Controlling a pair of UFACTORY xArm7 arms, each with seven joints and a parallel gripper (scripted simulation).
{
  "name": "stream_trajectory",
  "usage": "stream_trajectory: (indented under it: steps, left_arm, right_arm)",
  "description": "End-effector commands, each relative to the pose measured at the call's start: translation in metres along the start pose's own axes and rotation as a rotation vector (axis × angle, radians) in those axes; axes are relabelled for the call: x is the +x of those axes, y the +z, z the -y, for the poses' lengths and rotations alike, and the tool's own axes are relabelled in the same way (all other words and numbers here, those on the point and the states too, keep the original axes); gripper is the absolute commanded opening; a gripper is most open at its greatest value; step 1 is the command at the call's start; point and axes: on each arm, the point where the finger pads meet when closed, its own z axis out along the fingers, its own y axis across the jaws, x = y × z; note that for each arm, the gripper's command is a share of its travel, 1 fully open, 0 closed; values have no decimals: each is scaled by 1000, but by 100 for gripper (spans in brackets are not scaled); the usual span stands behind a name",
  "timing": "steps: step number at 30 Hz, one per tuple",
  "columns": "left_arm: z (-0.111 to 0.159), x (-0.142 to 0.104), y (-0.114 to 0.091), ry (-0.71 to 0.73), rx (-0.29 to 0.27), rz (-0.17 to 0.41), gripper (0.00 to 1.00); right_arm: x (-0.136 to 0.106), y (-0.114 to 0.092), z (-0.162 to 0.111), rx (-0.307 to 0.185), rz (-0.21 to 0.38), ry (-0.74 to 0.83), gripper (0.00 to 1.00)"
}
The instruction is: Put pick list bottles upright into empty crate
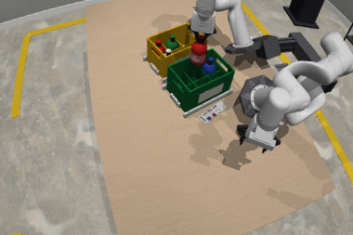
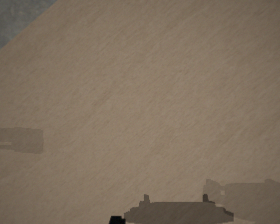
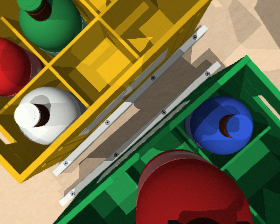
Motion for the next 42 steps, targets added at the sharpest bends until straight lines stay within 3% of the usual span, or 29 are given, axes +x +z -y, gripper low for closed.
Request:
stream_trajectory:
  steps: [1, 42]
  left_arm:
    - [0, 1, -1, -1, -1, -3, 100]
    - [0, 1, -1, -1, -1, -3, 100]
  right_arm:
    - [-1, -1, 0, 1, 4, 0, 0]
    - [-1, 34, 0, 1, 4, 0, 0]
